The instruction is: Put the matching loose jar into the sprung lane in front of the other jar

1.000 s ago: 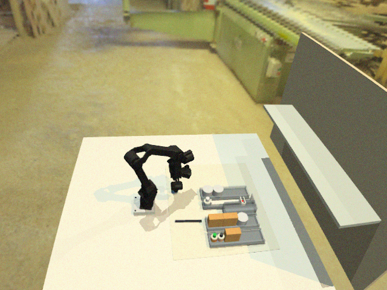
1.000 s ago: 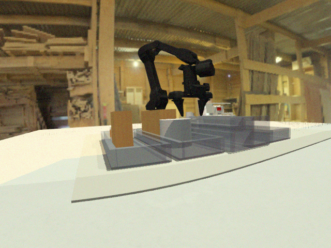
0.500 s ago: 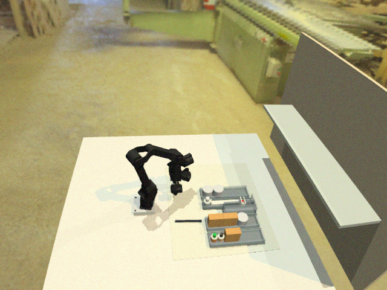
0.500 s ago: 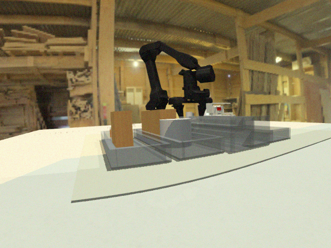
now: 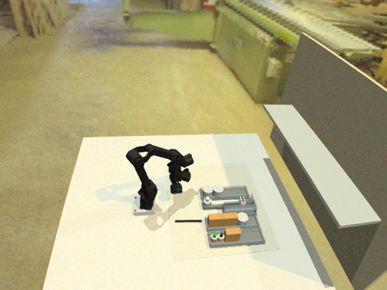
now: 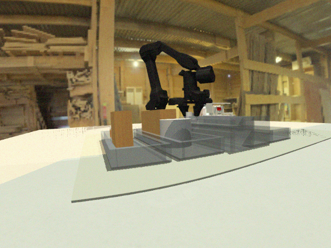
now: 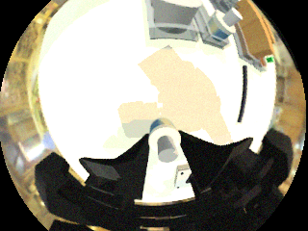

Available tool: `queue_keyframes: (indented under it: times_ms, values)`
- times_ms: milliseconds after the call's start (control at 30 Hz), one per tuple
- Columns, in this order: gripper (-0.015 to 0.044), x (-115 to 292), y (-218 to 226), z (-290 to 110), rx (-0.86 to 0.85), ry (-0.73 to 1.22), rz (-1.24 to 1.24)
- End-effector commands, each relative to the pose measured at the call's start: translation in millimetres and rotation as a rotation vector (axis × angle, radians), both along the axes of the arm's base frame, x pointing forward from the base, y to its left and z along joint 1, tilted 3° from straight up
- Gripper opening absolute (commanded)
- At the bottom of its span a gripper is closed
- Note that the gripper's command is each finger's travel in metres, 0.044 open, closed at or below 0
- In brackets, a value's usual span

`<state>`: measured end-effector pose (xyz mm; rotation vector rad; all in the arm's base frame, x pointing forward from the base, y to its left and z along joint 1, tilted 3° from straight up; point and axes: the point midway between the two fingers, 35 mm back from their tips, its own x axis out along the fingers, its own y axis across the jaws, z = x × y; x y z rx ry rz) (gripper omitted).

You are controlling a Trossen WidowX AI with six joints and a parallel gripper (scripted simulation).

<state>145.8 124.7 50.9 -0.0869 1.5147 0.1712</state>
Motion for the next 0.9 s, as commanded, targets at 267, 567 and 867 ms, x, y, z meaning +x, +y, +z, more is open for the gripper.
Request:
queue_keyframes:
  times_ms: [267, 567, 867]
  values:
    - [0.0, 3.5, 2.2, 29.9, 0.002, 0.001, -0.004]
    - [0.0, 3.1, 0.3, 73.1, 0.002, 0.001, -0.004]
    - [0.0, -1.2, -4.4, 104.2, 0.002, 0.001, -0.004]
